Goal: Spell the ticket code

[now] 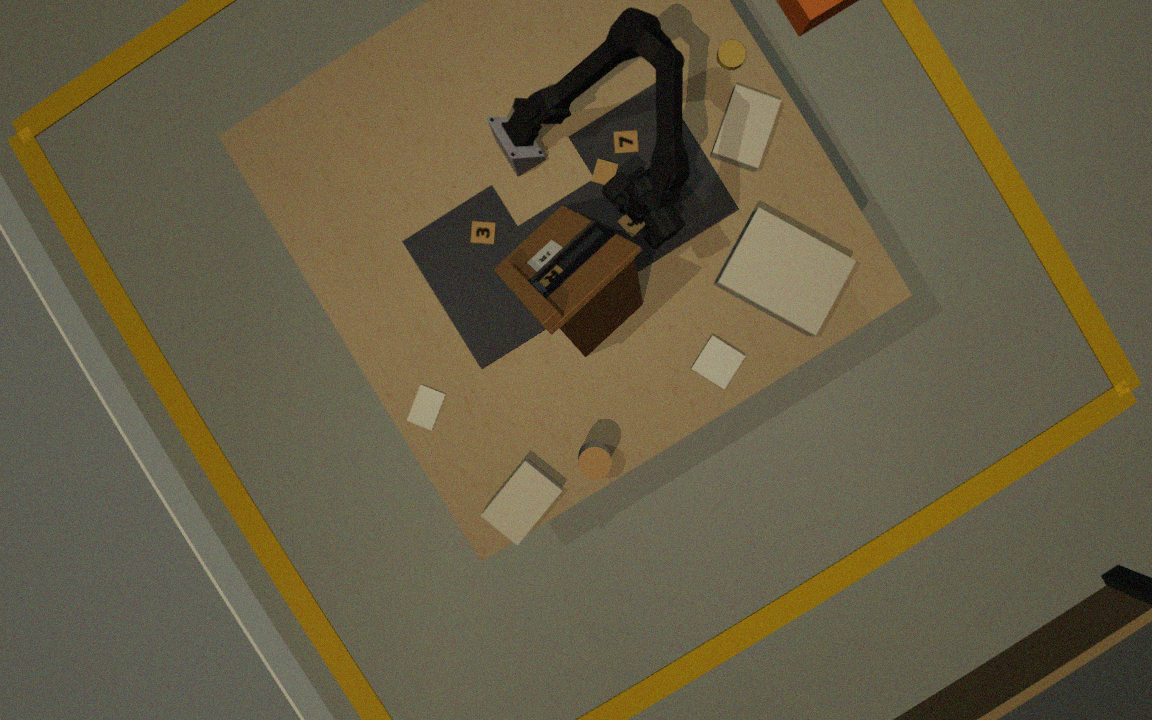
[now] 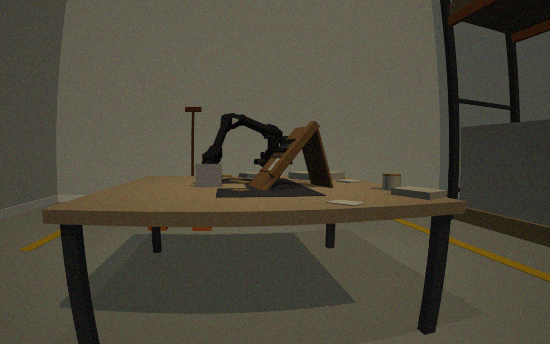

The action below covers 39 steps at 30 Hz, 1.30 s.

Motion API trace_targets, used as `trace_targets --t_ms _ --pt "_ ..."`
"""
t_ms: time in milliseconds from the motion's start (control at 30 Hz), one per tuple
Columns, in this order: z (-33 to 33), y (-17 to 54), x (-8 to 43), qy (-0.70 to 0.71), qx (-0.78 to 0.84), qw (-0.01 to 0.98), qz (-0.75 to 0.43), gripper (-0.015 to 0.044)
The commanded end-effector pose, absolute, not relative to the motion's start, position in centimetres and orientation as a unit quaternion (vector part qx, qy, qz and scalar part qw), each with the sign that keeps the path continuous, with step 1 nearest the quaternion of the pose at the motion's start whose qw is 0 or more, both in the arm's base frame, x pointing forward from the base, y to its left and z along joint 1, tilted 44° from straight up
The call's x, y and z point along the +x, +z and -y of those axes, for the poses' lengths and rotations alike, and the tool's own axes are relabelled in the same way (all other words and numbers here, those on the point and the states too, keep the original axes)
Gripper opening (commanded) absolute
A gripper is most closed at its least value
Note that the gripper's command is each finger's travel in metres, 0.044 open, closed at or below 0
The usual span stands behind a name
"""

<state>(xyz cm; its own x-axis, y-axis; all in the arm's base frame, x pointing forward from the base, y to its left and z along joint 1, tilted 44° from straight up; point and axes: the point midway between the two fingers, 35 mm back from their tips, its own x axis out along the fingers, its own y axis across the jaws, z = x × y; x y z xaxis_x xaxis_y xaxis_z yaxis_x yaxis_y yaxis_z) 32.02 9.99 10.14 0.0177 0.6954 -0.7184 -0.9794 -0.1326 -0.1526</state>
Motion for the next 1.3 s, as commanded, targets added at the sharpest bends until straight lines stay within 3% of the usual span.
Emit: trace_targets --t_ms 0,733,1267 --pt "-9.8 10.4 32.0 0.669 -0.344 0.626 -0.203 0.0" --pt "-9.1 10.8 31.8 0.669 -0.342 0.626 -0.208 0.0" --pt "-8.0 13.0 32.0 0.584 -0.254 0.726 -0.259 0.0"
